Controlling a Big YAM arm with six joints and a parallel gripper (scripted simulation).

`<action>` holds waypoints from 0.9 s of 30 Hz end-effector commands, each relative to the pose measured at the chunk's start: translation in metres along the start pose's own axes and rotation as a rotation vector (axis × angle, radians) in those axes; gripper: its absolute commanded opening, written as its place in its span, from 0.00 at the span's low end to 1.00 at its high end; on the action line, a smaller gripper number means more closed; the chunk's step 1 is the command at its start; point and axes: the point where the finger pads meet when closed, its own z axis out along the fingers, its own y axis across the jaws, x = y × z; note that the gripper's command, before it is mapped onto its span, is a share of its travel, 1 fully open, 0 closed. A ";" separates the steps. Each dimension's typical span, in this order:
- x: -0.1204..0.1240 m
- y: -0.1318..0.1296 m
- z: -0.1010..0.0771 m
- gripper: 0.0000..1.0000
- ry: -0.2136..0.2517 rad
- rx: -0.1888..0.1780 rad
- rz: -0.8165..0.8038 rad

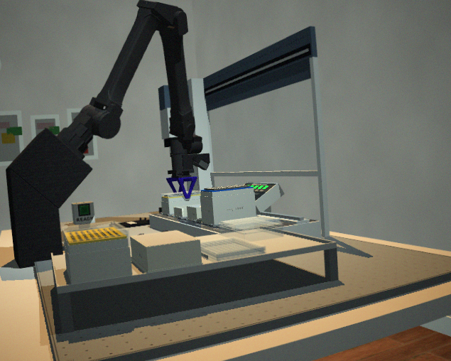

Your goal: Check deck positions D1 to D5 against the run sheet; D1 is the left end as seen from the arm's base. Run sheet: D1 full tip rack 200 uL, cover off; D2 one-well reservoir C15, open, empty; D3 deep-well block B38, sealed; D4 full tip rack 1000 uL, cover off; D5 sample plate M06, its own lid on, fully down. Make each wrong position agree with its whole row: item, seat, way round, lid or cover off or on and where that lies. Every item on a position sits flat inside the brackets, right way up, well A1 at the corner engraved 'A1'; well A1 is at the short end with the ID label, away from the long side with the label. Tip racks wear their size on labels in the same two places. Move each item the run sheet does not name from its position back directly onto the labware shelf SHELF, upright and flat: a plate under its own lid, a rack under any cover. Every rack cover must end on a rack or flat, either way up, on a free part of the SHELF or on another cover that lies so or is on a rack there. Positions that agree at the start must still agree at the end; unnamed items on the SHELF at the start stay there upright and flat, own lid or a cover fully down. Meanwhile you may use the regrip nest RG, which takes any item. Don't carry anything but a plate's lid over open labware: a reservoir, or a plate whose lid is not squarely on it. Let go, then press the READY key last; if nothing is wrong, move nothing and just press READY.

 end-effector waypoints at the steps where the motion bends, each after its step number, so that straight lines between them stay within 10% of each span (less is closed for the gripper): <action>1: -0.001 0.002 -0.001 1.00 -0.014 -0.012 -0.011; 13: -0.001 0.002 -0.001 1.00 -0.014 -0.012 -0.011; 14: -0.001 0.002 -0.001 0.00 -0.014 -0.012 -0.011; 27: -0.001 0.002 -0.001 0.00 -0.014 -0.012 -0.011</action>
